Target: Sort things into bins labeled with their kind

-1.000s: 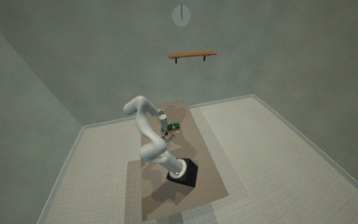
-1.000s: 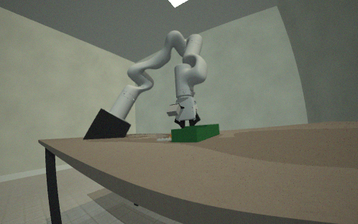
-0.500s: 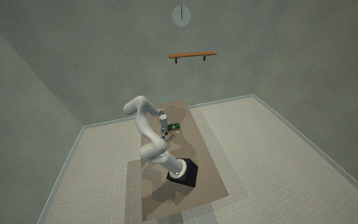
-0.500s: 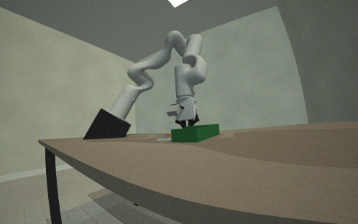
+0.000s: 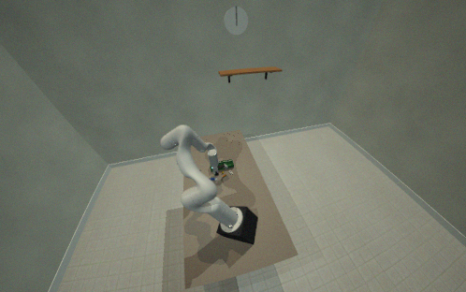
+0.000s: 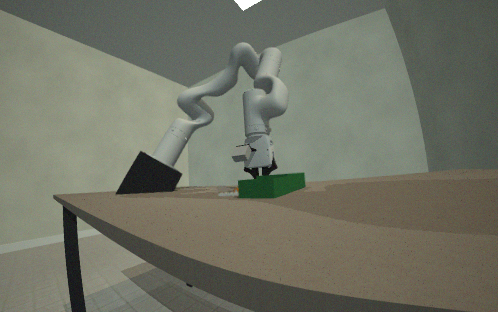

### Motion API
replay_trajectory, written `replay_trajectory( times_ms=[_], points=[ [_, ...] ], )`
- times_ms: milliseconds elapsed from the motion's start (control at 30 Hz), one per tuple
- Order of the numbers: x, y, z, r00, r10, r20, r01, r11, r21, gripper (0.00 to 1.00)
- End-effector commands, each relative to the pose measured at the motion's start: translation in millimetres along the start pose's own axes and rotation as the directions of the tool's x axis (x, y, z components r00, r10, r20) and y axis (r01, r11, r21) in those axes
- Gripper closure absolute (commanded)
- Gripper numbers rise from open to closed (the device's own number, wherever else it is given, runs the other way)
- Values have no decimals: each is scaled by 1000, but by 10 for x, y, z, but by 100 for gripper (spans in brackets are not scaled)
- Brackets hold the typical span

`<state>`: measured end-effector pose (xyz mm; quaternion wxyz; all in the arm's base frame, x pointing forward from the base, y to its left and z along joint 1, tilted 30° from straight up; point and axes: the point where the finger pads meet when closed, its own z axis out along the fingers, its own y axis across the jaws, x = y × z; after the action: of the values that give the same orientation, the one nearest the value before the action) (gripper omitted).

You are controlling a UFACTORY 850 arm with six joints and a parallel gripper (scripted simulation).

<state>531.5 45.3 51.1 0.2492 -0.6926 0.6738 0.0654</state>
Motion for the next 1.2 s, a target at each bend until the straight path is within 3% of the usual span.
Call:
replay_trajectory(
  times_ms=[0,267,933,1167],
  points=[
    [1,-7,-5,1000,0,0,0,1000,1,100],
    [1,-7,-5,1000,0,0,0,1000,1,100],
    [1,-7,-604,1000,0,0,0,1000,1,100],
    [1,-7,-604,1000,0,0,0,1000,1,100]
  ],
)
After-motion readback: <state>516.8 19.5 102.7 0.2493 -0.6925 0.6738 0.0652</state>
